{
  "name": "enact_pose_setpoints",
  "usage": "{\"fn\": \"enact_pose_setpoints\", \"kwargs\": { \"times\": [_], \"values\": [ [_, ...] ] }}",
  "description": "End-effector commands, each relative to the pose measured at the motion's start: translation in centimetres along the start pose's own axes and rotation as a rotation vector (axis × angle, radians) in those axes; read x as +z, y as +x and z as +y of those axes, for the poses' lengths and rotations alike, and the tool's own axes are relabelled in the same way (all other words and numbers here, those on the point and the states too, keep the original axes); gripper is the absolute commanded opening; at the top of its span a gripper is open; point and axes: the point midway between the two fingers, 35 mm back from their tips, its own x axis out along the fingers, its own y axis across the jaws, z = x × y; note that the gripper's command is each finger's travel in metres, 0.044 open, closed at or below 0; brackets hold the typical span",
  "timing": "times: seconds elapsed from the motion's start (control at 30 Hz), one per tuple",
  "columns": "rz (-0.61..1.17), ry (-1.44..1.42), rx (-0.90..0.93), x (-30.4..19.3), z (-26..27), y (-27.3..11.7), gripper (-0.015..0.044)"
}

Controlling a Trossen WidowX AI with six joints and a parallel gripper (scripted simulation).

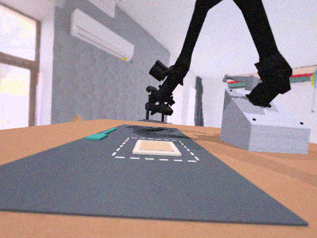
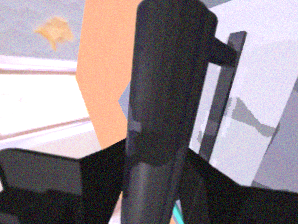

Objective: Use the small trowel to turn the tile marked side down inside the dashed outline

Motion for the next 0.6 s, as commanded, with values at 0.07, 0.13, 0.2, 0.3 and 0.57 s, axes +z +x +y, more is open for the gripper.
{"fn": "enact_pose_setpoints", "kwargs": {
  "times": [0.07,0.13,0.2,0.3,0.57],
  "values": [
    [-0.132,0.124,0.038,1.1,1.2,1.0,0.0],
    [-0.175,0.161,0.047,1.6,1.4,1.2,0.0],
    [-0.218,0.196,0.057,2.0,1.5,1.5,0.0],
    [-0.282,0.247,0.076,2.7,1.7,1.7,0.0],
    [-0.449,0.367,0.143,4.4,2.2,2.1,0.0]
  ]
}}
